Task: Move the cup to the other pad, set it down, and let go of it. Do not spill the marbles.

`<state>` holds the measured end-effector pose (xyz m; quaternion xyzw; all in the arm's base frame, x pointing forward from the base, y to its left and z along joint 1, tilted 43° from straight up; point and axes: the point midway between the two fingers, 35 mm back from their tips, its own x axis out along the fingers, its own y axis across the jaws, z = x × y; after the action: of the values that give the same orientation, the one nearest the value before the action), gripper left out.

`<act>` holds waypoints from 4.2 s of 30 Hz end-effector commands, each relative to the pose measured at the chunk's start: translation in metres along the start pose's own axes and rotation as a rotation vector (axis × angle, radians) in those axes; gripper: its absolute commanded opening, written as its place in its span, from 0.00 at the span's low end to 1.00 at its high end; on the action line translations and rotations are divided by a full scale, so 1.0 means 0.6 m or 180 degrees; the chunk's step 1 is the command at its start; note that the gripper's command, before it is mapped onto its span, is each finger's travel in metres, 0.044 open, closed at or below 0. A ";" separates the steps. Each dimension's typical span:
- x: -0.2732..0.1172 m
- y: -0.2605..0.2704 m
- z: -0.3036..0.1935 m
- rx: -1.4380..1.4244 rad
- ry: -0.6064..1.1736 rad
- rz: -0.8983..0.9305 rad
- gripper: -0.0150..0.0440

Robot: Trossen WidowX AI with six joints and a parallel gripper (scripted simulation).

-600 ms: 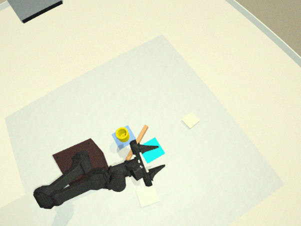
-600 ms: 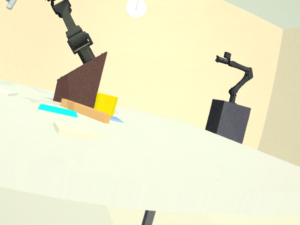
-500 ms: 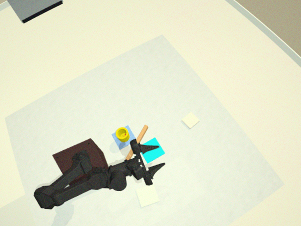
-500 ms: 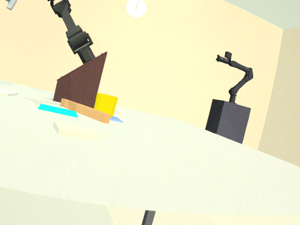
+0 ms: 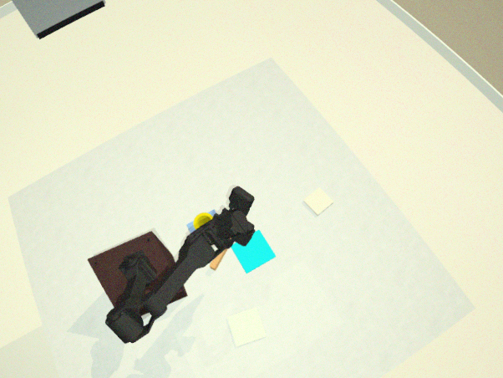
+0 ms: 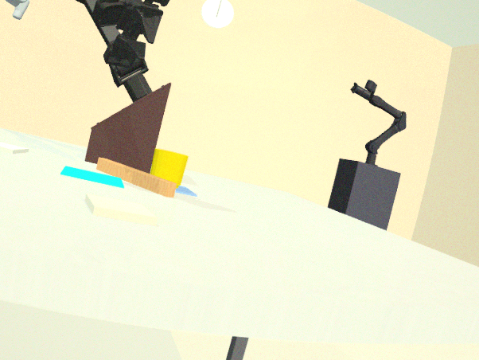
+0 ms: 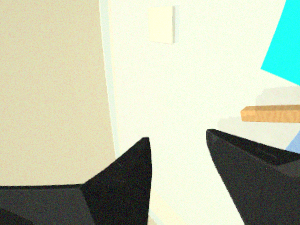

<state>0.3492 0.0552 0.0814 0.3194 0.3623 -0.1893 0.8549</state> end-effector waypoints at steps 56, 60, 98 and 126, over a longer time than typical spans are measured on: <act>0.108 -0.335 -0.250 0.1037 -0.0787 -0.2693 0.54; 0.114 -0.344 -0.249 0.1036 -0.0791 -0.2695 0.54; 0.096 -0.313 -0.253 0.1056 -0.0780 -0.2681 0.25; 0.063 -0.283 -0.255 0.1011 -0.0786 -0.2688 0.25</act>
<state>0.2032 0.0338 -0.0981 0.2469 0.3220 -0.6110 0.6797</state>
